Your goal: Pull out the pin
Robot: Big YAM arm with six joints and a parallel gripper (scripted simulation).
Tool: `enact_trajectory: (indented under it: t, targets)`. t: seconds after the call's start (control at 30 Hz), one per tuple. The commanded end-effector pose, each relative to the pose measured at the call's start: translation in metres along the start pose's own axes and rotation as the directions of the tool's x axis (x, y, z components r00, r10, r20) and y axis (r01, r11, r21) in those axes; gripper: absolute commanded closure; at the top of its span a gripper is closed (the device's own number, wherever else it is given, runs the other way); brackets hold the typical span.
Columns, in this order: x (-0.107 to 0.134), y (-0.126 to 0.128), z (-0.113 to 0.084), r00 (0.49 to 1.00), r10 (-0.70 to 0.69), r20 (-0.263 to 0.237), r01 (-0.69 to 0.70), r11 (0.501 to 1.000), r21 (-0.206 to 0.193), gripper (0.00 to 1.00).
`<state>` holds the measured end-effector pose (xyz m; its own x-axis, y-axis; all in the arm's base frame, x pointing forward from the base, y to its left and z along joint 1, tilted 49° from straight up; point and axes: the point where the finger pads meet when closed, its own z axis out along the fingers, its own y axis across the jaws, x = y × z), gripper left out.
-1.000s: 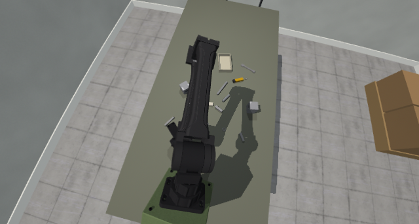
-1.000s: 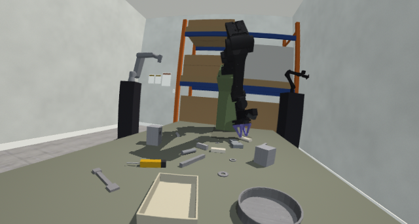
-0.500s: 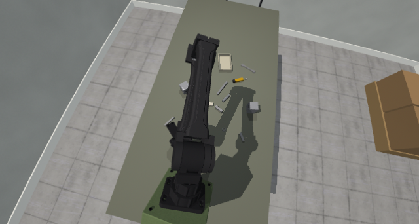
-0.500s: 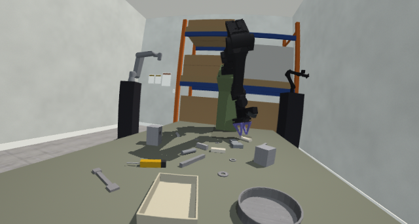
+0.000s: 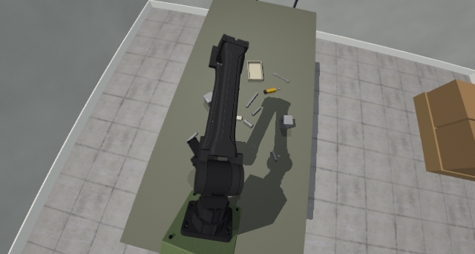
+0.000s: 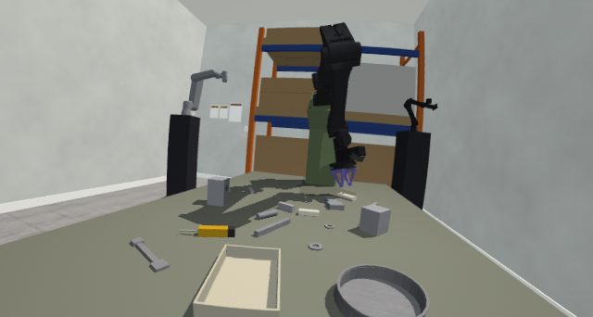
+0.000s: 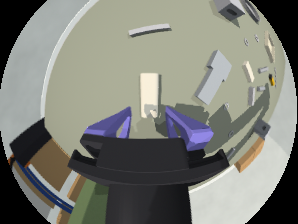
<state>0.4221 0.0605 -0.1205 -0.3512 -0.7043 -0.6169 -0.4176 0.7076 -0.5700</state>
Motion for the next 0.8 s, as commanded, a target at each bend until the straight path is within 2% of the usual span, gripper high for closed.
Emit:
enact_trajectory:
  t: [0.0,0.33,0.77]
  targets:
    - [0.002,0.010,-0.018,1.000,0.002,-0.010,-0.002,1.000,-0.023,0.47]
    - [-0.003,0.011,-0.042,1.000,0.005,-0.010,-0.005,1.000,-0.023,0.47]
    - [-0.004,0.011,-0.047,1.000,0.005,-0.010,-0.006,1.000,-0.023,0.47]
